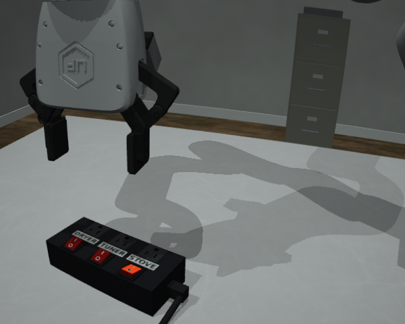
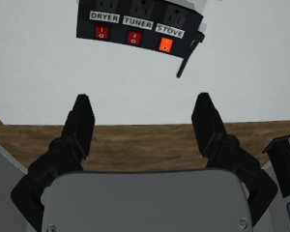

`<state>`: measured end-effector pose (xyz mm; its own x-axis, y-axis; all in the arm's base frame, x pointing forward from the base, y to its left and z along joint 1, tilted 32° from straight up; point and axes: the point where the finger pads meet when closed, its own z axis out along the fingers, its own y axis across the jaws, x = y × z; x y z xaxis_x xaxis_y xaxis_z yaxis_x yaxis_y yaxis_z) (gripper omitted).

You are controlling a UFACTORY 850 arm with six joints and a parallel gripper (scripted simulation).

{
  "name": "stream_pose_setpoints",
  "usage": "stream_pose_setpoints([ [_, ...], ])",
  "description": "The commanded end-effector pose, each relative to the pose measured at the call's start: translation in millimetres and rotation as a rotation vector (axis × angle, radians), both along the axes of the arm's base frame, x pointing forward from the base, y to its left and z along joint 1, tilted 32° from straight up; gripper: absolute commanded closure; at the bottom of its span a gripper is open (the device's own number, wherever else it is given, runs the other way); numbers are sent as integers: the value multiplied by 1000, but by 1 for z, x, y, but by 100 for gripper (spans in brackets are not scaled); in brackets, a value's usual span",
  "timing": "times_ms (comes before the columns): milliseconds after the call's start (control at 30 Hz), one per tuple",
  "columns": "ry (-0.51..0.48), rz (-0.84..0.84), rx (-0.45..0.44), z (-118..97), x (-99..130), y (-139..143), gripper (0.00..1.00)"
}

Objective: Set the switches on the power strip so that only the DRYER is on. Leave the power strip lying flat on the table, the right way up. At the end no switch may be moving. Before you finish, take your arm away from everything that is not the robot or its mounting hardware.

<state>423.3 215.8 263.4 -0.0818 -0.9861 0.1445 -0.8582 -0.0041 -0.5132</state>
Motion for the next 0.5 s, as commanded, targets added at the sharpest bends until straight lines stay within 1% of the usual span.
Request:
stream_pose_setpoints([
  [0, 6, 41, -23, 0, 3, -1, 0],
  [67, 18, 103, -61, -1, 8, -2, 0],
  [133, 35, 195, -117, -3, 14, -5, 0],
  [200, 58, 314, -188, -6, 22, -9, 0],
  [300, 75, 427, -258, -10, 36, -16, 0],
  [367, 75, 427, -258, -10, 36, -16, 0],
  [400, 98, 545, -329, -12, 41, -18, 0],
  [467, 104, 604, -368, -15, 50, -23, 0],
])
